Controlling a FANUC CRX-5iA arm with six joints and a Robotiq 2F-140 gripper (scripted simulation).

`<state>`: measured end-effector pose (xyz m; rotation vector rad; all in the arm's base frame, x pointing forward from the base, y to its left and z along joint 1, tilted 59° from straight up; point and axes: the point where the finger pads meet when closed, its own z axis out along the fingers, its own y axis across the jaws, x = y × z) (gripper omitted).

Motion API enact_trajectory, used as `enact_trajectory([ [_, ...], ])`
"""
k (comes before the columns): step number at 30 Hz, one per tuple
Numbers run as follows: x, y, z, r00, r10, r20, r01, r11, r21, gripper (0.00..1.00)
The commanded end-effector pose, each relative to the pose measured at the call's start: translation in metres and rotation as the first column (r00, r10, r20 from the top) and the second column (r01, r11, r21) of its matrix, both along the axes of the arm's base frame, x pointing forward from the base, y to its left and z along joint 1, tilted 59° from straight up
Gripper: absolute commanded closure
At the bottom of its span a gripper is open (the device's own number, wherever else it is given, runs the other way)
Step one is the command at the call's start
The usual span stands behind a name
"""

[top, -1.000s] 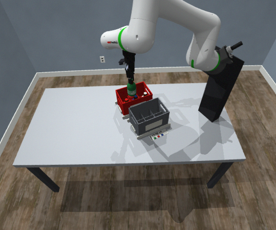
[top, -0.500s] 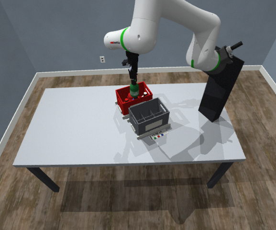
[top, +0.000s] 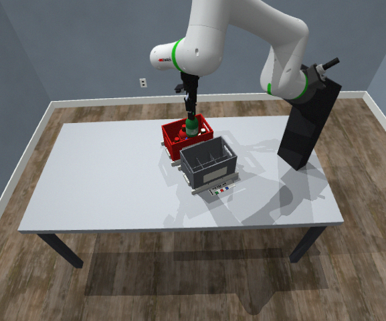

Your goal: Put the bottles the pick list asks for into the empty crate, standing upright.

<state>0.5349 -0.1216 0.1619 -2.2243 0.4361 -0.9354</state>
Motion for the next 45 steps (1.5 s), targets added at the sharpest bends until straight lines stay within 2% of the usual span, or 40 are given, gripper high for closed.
enact_trajectory([
  [1, -0.005, 0.004, -0.003, 1.000, -0.001, 0.000, 0.001, 1.000, -0.001, 0.90],
  [45, -0.060, 0.050, -0.039, 1.000, -0.001, 0.000, 0.001, 1.000, -0.001, 0.90],
])
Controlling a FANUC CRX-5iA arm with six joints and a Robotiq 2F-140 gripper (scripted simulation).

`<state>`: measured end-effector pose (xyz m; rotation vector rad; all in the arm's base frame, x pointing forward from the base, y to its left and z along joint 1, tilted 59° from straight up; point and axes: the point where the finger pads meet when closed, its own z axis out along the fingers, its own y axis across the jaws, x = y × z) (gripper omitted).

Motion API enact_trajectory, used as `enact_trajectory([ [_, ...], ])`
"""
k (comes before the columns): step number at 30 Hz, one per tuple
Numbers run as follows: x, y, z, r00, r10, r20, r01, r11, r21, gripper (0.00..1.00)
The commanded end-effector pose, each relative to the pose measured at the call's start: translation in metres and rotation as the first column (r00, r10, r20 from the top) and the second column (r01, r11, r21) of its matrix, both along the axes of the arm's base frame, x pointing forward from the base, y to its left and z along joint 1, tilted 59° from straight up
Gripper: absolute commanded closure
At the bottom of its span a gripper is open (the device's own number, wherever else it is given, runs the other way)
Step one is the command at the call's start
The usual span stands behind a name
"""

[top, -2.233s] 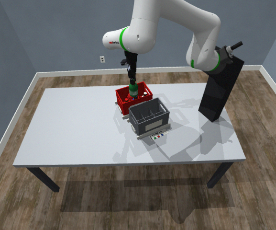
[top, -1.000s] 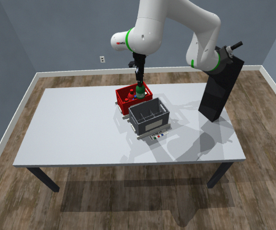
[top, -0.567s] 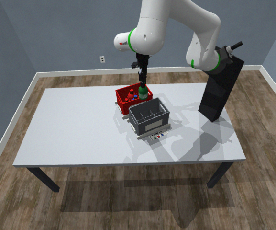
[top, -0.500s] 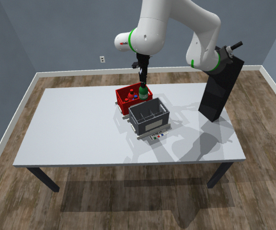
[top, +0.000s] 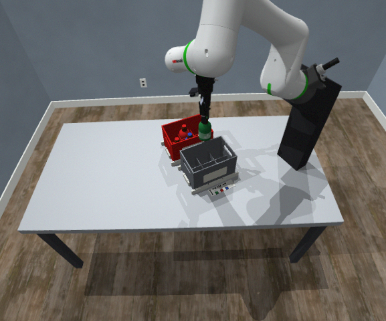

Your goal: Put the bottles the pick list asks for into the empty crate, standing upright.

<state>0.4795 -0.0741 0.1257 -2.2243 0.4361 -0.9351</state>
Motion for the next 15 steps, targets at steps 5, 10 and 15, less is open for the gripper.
enact_trajectory([
  [5, -0.009, 0.007, -0.005, 1.000, -0.001, 0.000, 0.001, 1.000, -0.001, 0.90],
  [10, -0.015, 0.012, -0.010, 1.000, -0.001, 0.000, 0.001, 1.000, -0.001, 0.90],
  [15, -0.022, 0.018, -0.014, 1.000, -0.001, 0.000, 0.001, 1.000, -0.001, 0.90],
])
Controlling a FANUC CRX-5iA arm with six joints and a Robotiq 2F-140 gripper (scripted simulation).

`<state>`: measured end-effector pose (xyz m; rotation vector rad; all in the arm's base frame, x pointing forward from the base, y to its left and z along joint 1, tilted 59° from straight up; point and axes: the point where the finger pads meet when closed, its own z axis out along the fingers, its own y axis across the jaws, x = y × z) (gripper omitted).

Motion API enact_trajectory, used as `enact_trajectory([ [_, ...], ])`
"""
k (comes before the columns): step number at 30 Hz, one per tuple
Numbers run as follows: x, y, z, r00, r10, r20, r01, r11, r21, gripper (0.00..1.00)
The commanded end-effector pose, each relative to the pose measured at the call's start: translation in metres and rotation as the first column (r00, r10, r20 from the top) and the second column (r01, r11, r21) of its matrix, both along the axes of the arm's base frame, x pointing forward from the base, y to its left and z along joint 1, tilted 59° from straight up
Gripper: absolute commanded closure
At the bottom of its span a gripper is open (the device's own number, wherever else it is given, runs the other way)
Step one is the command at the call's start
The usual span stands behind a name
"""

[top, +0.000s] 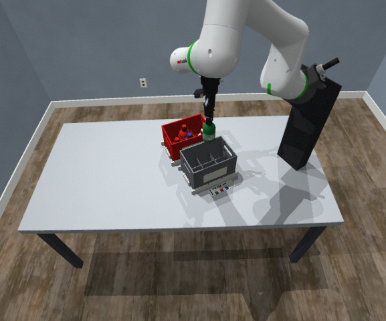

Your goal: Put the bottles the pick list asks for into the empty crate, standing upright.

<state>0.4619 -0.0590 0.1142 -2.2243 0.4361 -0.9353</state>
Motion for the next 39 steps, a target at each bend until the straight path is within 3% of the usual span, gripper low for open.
enact_trajectory([
  [1, -0.006, 0.004, -0.004, 1.000, -0.001, 0.000, 0.001, 1.000, -0.001, 0.90],
  [30, -0.041, 0.034, -0.026, 1.000, -0.001, 0.000, 0.001, 1.000, -0.001, 0.90],
  [39, -0.041, 0.034, -0.027, 1.000, -0.001, 0.000, 0.001, 1.000, -0.001, 0.90],
])
